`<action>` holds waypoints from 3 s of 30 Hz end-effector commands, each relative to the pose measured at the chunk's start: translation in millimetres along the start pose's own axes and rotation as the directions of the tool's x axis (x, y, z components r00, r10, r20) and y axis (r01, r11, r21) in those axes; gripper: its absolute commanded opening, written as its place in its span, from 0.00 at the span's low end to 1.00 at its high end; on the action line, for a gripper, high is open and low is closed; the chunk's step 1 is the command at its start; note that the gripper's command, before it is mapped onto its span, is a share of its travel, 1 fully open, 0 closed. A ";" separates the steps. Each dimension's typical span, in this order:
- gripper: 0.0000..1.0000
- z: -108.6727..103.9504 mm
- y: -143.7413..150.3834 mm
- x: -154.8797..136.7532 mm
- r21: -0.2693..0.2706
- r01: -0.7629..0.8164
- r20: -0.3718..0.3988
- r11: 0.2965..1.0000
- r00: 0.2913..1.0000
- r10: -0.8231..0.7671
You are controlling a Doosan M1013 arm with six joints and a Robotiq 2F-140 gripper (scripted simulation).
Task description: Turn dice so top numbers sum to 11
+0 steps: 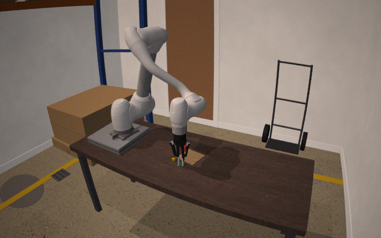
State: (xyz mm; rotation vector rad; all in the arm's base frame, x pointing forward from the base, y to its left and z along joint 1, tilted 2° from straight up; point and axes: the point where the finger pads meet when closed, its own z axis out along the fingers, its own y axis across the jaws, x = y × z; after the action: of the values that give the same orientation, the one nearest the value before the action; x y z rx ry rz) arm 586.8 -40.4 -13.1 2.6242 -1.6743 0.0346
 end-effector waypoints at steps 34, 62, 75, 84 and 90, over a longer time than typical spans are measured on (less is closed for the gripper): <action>0.09 -96.0 0.0 0.0 0.000 0.000 0.000 1.000 1.000 0.000; 0.09 -104.5 2.6 -120.3 0.000 -0.302 0.000 0.953 0.953 0.302; 0.09 -102.2 2.5 -120.3 0.000 -0.302 0.000 0.953 0.953 0.302; 0.09 -82.4 2.4 -120.4 0.000 -0.302 0.000 0.953 0.953 0.302; 0.09 -53.7 2.2 -120.6 0.000 -0.302 0.000 0.953 0.953 0.302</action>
State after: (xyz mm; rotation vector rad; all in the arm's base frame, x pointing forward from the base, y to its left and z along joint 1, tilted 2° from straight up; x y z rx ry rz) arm 533.4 70.2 51.9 2.3404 -2.0576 0.0405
